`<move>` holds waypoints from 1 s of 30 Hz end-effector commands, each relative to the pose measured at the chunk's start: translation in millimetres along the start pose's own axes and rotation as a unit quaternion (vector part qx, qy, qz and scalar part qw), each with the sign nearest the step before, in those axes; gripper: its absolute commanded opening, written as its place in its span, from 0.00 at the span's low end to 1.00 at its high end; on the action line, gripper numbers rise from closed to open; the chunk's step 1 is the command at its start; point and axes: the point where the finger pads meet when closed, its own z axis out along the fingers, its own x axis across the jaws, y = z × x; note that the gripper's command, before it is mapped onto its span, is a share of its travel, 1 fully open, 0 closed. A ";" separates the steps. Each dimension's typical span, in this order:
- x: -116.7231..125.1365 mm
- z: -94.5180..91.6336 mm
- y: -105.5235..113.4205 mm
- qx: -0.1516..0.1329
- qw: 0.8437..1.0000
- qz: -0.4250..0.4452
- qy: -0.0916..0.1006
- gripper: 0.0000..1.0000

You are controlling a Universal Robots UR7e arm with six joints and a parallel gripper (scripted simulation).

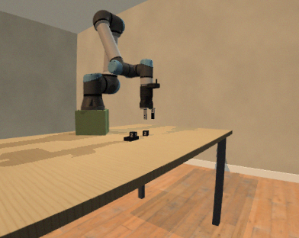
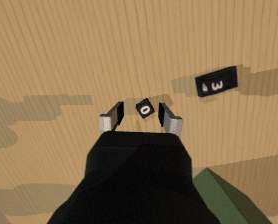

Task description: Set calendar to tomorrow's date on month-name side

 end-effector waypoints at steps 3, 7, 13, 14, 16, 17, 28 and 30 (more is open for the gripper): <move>-2.6 0.4 -2.0 0.000 0.994 -0.113 -0.004 1.00; -3.5 0.6 -2.2 0.000 0.988 -0.155 -0.004 1.00; -4.7 1.0 -2.2 0.000 0.977 -0.215 -0.004 1.00; -4.7 1.0 -2.2 0.000 0.976 -0.217 -0.004 1.00; -5.5 1.3 -2.0 0.000 0.966 -0.258 -0.004 1.00; -5.8 1.4 -1.8 0.001 0.960 -0.279 -0.004 1.00; -7.4 2.3 0.3 0.001 0.910 -0.414 -0.004 1.00; -7.4 2.3 0.3 0.001 0.910 -0.414 -0.004 1.00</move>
